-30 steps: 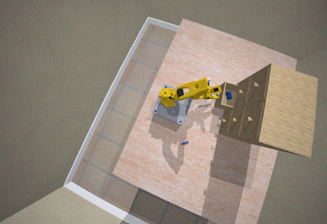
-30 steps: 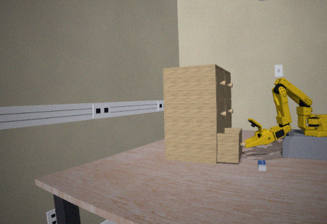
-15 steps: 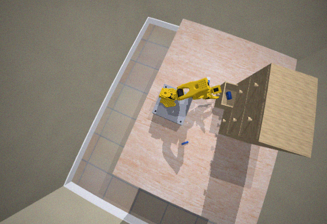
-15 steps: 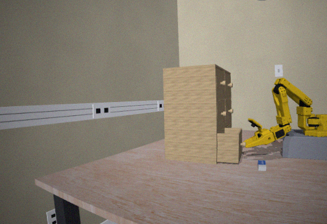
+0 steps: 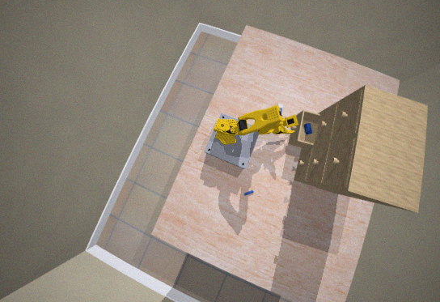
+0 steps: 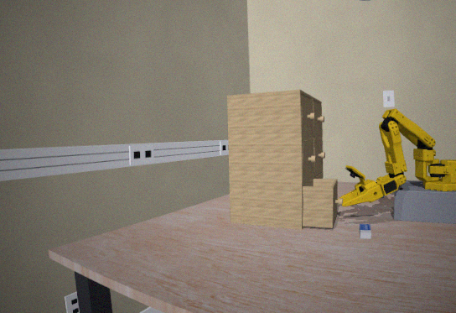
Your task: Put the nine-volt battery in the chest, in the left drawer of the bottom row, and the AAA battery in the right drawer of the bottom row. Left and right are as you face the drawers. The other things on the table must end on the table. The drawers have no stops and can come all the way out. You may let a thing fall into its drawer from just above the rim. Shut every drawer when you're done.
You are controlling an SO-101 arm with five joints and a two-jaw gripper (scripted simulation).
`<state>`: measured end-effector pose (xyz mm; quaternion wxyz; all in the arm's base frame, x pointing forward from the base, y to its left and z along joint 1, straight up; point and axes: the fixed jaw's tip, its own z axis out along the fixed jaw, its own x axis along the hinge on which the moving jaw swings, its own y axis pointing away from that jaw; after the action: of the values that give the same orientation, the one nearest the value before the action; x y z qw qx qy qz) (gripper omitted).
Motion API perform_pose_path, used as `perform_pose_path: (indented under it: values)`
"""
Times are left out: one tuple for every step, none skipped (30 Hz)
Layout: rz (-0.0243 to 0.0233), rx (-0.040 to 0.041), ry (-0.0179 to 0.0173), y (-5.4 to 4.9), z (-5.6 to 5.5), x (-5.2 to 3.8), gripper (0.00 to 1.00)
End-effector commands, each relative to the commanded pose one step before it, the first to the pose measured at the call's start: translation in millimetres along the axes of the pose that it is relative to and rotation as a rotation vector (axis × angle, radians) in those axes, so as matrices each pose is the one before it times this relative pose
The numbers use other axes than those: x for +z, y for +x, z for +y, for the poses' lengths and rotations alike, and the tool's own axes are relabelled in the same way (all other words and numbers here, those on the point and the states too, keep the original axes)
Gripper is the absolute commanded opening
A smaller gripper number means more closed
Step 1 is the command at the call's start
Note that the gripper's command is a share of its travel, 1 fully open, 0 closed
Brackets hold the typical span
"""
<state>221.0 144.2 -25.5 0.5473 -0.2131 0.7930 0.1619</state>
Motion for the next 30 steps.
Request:
perform_pose_path:
  values:
    - [-0.00697, 0.00315, 0.0437, -3.18, -11.96, 0.671, 0.21]
    - [-0.00001, 0.00035, 0.00097, -0.06, -0.27, -0.041, 0.21]
    - [-0.00001, 0.0, 0.0, 0.0, 0.0, 0.0, 0.21]
    - [0.00001, 0.0, 0.0, 0.0, 0.0, 0.0, 0.21]
    - [-0.00001, 0.0, 0.0, 0.0, 0.0, 0.0, 0.21]
    - [0.00001, 0.0, 0.0, 0.0, 0.0, 0.0, 0.21]
    - [-0.00001, 0.0, 0.0, 0.0, 0.0, 0.0, 0.21]
    - [0.00001, 0.0, 0.0, 0.0, 0.0, 0.0, 0.21]
    - [-0.00001, 0.0, 0.0, 0.0, 0.0, 0.0, 0.21]
    - [0.00001, 0.0, 0.0, 0.0, 0.0, 0.0, 0.21]
    - [-0.00001, 0.0, 0.0, 0.0, 0.0, 0.0, 0.21]
    - [0.00001, 0.0, 0.0, 0.0, 0.0, 0.0, 0.21]
    - [-0.00001, 0.0, 0.0, 0.0, 0.0, 0.0, 0.21]
    - [0.00001, 0.0, 0.0, 0.0, 0.0, 0.0, 0.21]
    - [-0.00001, 0.0, 0.0, 0.0, 0.0, 0.0, 0.21]
    - [0.0, 0.0, 0.0, 0.0, 0.0, 0.0, 0.21]
    - [0.0, 0.0, 0.0, 0.0, 0.0, 0.0, 0.21]
    - [0.00001, -0.00009, -0.00024, -0.11, 0.07, -0.03, 0.21]
    - [0.0, -0.00009, -0.00024, -0.12, 0.07, -0.029, 0.21]
    - [0.00001, -0.00009, -0.00024, -0.11, 0.07, -0.03, 0.21]
    - [0.0, -0.00009, -0.00024, -0.12, 0.07, -0.03, 0.21]
    - [0.00001, -0.00009, -0.00024, -0.11, 0.07, -0.03, 0.21]
    - [0.0, -0.00009, -0.00024, -0.12, 0.07, -0.03, 0.21]
    - [0.00001, -0.00009, -0.00024, -0.11, 0.07, -0.031, 0.21]
    - [0.0, -0.00009, -0.00024, -0.12, 0.07, -0.03, 0.21]
    - [0.00001, -0.00009, -0.00024, -0.11, 0.07, -0.031, 0.21]
    - [0.0, -0.00009, -0.00024, -0.12, 0.07, -0.03, 0.21]
    - [0.00001, -0.00009, -0.00024, -0.11, 0.07, -0.031, 0.21]
    - [0.0, -0.00009, -0.00024, -0.12, 0.07, -0.031, 0.21]
    - [0.00001, -0.00009, -0.00024, -0.11, 0.07, -0.032, 0.21]
